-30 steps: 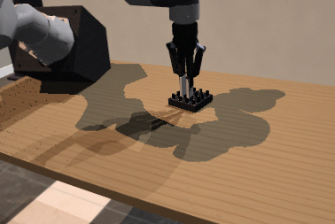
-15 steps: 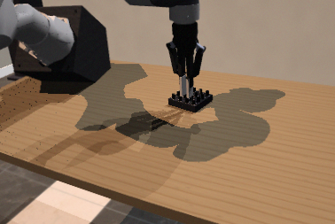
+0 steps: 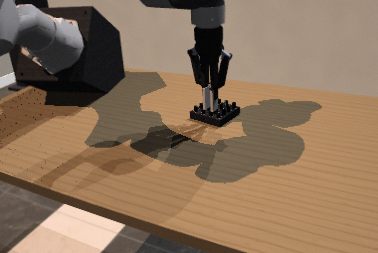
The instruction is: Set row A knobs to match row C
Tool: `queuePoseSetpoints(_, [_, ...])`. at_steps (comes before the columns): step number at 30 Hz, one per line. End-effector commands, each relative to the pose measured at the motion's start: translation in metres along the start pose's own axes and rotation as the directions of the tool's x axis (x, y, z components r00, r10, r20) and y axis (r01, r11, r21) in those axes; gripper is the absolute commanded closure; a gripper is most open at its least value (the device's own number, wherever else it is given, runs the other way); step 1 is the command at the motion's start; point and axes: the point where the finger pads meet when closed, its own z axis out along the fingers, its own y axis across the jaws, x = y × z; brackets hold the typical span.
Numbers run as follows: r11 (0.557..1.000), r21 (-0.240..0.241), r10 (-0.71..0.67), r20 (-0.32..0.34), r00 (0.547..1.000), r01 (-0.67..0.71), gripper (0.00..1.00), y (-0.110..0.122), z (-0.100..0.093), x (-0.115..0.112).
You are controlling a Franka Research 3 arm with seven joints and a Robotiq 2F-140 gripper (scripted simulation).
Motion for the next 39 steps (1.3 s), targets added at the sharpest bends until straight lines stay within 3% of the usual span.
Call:
queuePoseSetpoints(1, [1.0, -0.002, 0.005, -0.001, 1.0, -0.005, 0.88, 0.0018, 0.0038, 0.0001])
queuePoseSetpoints(39, [1.0, -0.002, 0.005, -0.001, 1.0, -0.005, 0.88, 0.0019, 0.0124, 0.0001])
